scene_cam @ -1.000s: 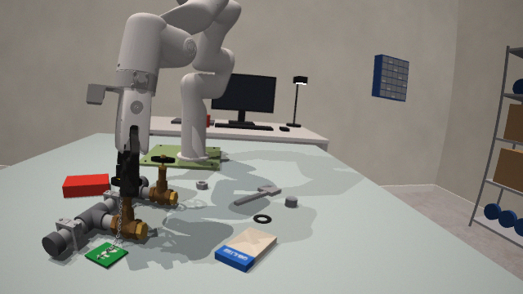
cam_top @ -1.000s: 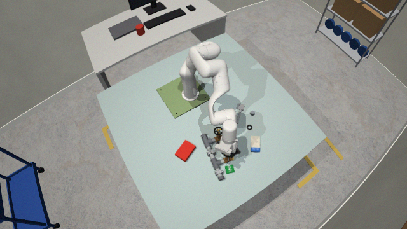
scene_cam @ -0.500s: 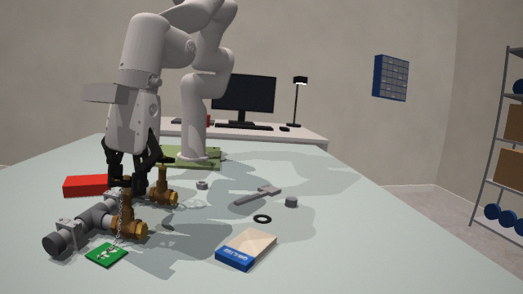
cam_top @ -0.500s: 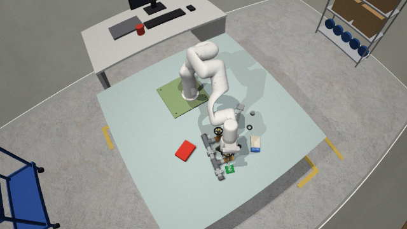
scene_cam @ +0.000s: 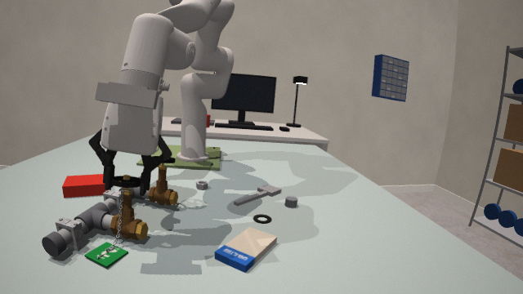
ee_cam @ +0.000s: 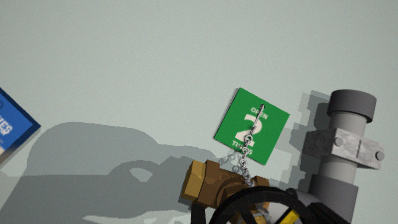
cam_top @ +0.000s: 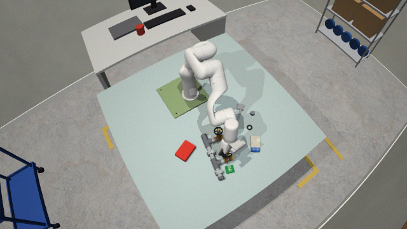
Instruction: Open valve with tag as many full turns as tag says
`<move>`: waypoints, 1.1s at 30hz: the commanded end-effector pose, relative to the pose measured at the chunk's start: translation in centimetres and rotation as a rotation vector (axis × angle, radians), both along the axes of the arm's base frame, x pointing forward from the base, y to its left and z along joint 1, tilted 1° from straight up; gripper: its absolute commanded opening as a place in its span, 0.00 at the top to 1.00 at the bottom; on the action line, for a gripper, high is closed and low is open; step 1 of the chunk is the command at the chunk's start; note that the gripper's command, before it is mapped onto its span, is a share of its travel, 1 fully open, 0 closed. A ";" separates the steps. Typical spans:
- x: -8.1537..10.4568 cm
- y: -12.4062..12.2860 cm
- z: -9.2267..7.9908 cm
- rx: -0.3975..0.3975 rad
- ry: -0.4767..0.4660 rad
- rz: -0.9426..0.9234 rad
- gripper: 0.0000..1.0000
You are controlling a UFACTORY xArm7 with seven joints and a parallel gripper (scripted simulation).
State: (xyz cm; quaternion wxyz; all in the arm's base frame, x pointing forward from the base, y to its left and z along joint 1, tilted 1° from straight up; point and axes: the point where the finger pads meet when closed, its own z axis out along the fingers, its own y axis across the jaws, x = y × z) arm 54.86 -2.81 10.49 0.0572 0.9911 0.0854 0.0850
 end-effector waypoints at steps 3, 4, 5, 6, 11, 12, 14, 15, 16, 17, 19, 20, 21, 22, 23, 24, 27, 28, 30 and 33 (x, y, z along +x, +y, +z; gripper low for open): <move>0.1 0.0 0.2 -0.047 0.022 0.356 1.00; 0.1 0.0 0.2 -0.055 0.026 0.396 1.00; 0.1 0.0 0.2 -0.064 0.029 0.435 1.00; 0.1 0.0 0.2 -0.064 0.029 0.435 1.00; 0.1 0.0 0.2 -0.109 0.047 0.655 1.00; 0.1 0.0 0.2 -0.117 0.051 0.693 1.00; 0.1 0.0 0.2 -0.132 0.057 0.771 1.00; 0.1 0.0 0.2 -0.139 0.060 0.810 1.00; 0.1 0.0 0.2 -0.147 0.064 0.849 1.00; 0.1 0.0 0.2 -0.154 0.067 0.888 1.00; 0.1 0.0 0.2 -0.167 0.073 0.967 1.00; 0.1 0.0 0.2 -0.173 0.076 1.005 1.00; 0.1 0.0 0.2 -0.178 0.079 1.044 1.00; 0.1 0.0 0.2 -0.183 0.082 1.083 1.00; 0.1 0.0 0.2 -0.183 0.082 1.083 1.00; 0.1 0.0 0.2 -0.183 0.082 1.083 1.00; 0.1 0.0 0.2 -0.196 0.092 1.264 1.00; 0.1 0.0 0.2 -0.195 0.093 1.298 1.00; 0.1 0.0 0.2 -0.192 0.094 1.354 1.00; 0.1 0.0 0.2 -0.192 0.094 1.354 1.00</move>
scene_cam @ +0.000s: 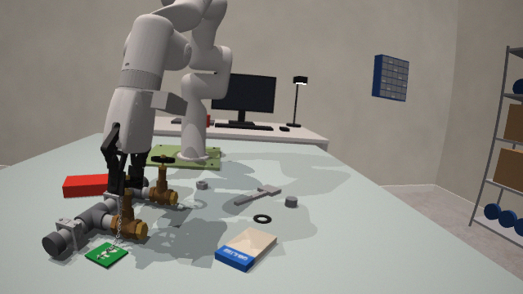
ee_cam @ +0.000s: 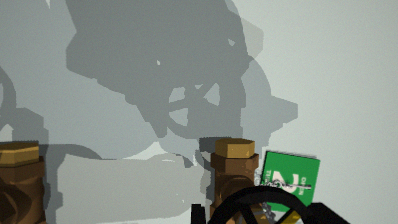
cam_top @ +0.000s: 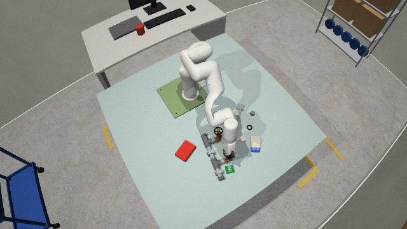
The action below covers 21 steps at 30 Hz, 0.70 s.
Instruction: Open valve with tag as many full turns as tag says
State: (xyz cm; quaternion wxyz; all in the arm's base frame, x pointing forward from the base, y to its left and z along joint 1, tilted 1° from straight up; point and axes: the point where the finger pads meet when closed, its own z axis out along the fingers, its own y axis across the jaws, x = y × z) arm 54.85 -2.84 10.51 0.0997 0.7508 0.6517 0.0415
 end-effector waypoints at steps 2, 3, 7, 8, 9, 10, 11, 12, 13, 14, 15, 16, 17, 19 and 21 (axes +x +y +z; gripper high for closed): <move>0.2 0.0 0.2 0.038 0.023 0.120 1.00; 0.2 0.0 0.2 0.038 0.023 0.120 1.00; 0.2 0.0 0.2 0.038 0.023 0.120 1.00; 0.2 0.0 0.2 0.038 0.023 0.120 1.00; 0.2 0.0 0.2 0.038 0.023 0.120 1.00; 0.2 0.0 0.2 0.038 0.023 0.120 1.00; 0.2 0.0 0.2 0.038 0.023 0.120 1.00; 0.2 0.0 0.2 0.038 0.023 0.120 1.00; 0.2 0.0 0.2 0.038 0.023 0.120 0.00; 0.2 0.0 0.2 0.038 0.023 0.120 0.00; 0.2 0.0 0.2 0.038 0.023 0.120 0.00; 0.2 0.0 0.2 0.038 0.023 0.120 0.00; 0.2 0.0 0.2 0.038 0.023 0.120 0.00; 0.2 0.0 0.2 0.038 0.023 0.120 0.00; 0.2 0.0 0.2 0.038 0.023 0.120 0.00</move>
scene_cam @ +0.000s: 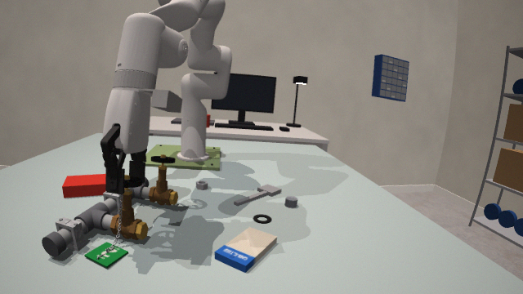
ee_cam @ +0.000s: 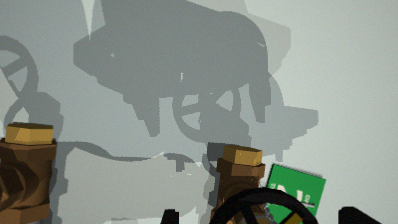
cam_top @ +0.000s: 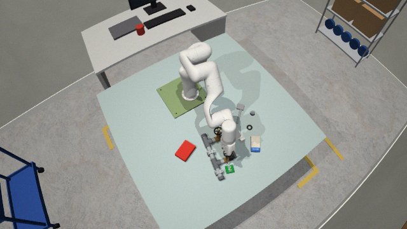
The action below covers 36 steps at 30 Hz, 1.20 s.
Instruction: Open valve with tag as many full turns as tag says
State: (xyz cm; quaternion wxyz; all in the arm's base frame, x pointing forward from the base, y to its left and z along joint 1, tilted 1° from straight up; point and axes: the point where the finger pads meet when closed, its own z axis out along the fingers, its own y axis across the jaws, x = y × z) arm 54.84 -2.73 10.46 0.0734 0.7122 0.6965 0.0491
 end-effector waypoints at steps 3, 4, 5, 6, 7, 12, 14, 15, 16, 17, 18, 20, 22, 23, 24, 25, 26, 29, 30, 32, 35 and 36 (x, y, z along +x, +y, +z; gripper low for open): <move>0.2 -0.1 0.2 0.000 -0.005 -0.002 0.00; 0.2 -0.1 0.2 0.000 -0.005 -0.002 0.00; 0.2 -0.1 0.2 0.000 -0.005 -0.002 0.00; 0.2 -0.1 0.2 0.000 -0.005 -0.002 0.00; 0.2 -0.1 0.2 0.000 -0.005 -0.002 0.00; 0.2 -0.1 0.2 0.000 -0.005 -0.002 0.00; 0.2 -0.1 0.2 0.000 -0.005 -0.002 0.00; 0.2 -0.1 0.2 0.000 -0.005 -0.002 0.00; 0.2 -0.1 0.2 0.001 -0.005 -0.003 0.00; 0.2 -0.1 0.2 0.001 -0.006 -0.005 0.00; 0.2 -0.1 0.2 0.002 -0.006 -0.009 0.00; 0.2 -0.1 0.2 0.003 -0.006 -0.015 0.00; 0.2 -0.1 0.2 0.004 -0.006 -0.025 0.00; 0.2 -0.1 0.2 0.007 -0.007 -0.038 0.00; 0.2 -0.1 0.2 0.010 -0.007 -0.054 0.00; 0.2 -0.1 0.2 0.013 -0.008 -0.074 0.00; 0.2 -0.1 0.2 0.018 -0.009 -0.099 0.00; 0.2 -0.1 0.2 0.035 -0.013 -0.198 0.00; 0.2 -0.1 0.2 0.043 -0.014 -0.239 0.00; 0.2 -0.1 0.2 0.060 -0.018 -0.336 0.00; 0.2 -0.1 0.2 0.087 -0.023 -0.480 0.00; 0.2 -0.1 0.2 0.094 -0.024 -0.516 0.00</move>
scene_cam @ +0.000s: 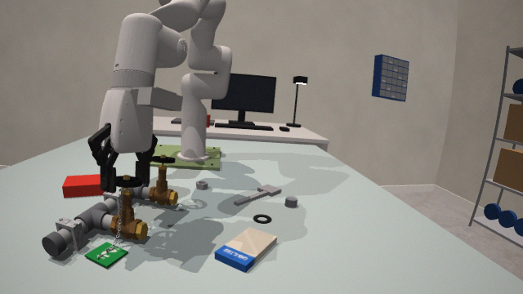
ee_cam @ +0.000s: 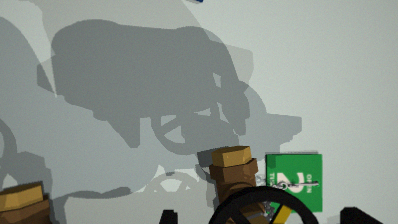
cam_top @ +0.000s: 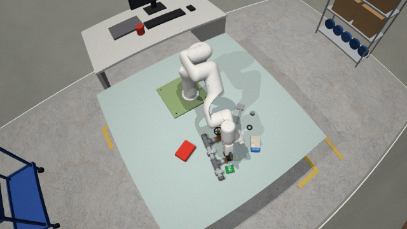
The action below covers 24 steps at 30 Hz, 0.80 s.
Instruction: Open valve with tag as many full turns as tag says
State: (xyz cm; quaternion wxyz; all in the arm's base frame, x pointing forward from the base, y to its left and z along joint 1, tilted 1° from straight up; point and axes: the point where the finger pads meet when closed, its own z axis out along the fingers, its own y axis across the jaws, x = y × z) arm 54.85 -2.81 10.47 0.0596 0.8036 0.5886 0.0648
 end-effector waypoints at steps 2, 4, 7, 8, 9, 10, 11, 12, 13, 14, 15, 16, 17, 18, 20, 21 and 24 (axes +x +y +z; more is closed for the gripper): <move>0.2 0.0 0.2 0.029 -0.010 -0.238 0.00; 0.2 0.0 0.2 0.057 -0.014 -0.389 0.00; 0.2 0.0 0.2 0.085 -0.018 -0.497 0.00; 0.2 0.0 0.2 0.095 -0.019 -0.536 0.00; 0.2 0.0 0.2 0.105 -0.020 -0.575 0.00; 0.2 0.0 0.2 0.115 -0.021 -0.615 0.00; 0.2 0.0 0.2 0.125 -0.022 -0.655 0.00; 0.1 0.0 0.2 0.135 -0.023 -0.694 0.00; 0.1 0.0 0.2 0.144 -0.023 -0.733 0.00; 0.1 0.0 0.2 0.154 -0.024 -0.773 0.00; 0.1 0.0 0.2 0.164 -0.025 -0.812 0.00; 0.1 0.0 0.2 0.174 -0.026 -0.852 0.00; 0.1 0.0 0.2 0.184 -0.026 -0.891 0.00; 0.1 0.0 0.2 0.184 -0.026 -0.891 0.00; 0.1 0.0 0.2 0.211 -0.028 -1.008 0.00; 0.1 0.0 0.2 0.220 -0.028 -1.042 0.00; 0.1 0.0 0.2 0.247 -0.028 -1.150 0.00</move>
